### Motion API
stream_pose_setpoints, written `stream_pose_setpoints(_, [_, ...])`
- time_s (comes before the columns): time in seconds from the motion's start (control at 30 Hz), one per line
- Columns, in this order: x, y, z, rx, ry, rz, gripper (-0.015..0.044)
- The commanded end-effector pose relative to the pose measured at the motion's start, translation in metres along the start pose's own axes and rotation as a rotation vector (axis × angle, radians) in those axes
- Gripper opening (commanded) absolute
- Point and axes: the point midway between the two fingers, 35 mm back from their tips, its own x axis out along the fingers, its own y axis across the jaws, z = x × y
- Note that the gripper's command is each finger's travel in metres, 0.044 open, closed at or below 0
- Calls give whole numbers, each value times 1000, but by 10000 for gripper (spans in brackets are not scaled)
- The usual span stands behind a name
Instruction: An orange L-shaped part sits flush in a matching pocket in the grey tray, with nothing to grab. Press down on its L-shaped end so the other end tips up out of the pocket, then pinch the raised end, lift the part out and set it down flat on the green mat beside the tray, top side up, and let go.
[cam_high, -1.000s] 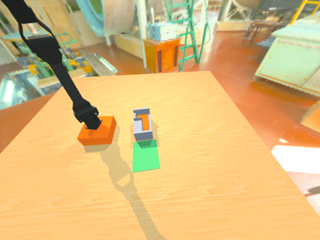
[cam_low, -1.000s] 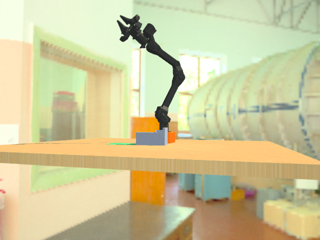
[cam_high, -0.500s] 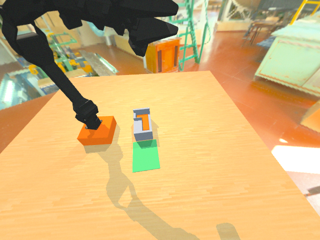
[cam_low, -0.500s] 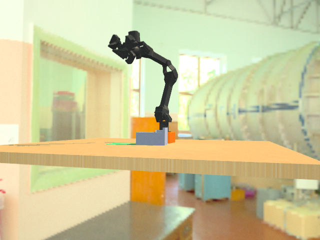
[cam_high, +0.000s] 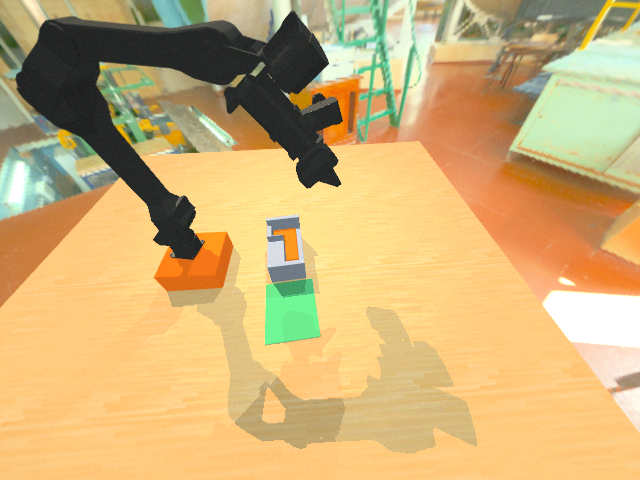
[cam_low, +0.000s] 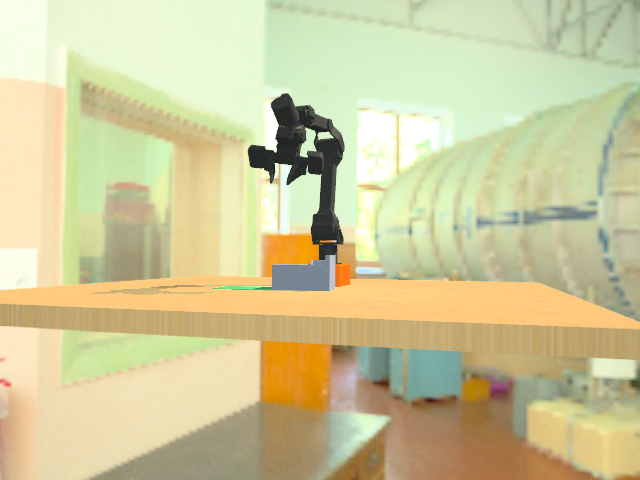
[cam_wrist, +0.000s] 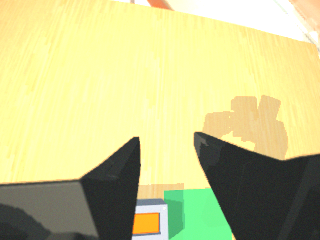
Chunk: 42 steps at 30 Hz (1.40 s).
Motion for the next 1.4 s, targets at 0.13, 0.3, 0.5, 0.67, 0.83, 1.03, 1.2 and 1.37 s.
stream_pose_setpoints(0.13, [26,101,-102,105,512,117,180])
stream_pose_setpoints(0.3, [21,121,-133,110,657,94,180])
stream_pose_setpoints(0.5, [21,121,-133,110,657,94,180])
stream_pose_setpoints(0.67, [39,124,-144,110,657,94,180])
stream_pose_setpoints(0.83, [77,129,-176,110,657,94,180])
stream_pose_setpoints(1.03, [79,130,-178,110,657,94,180])
stream_pose_setpoints(1.2, [81,130,-179,110,657,94,180])
stream_pose_setpoints(1.37, [88,131,-184,110,657,94,180])
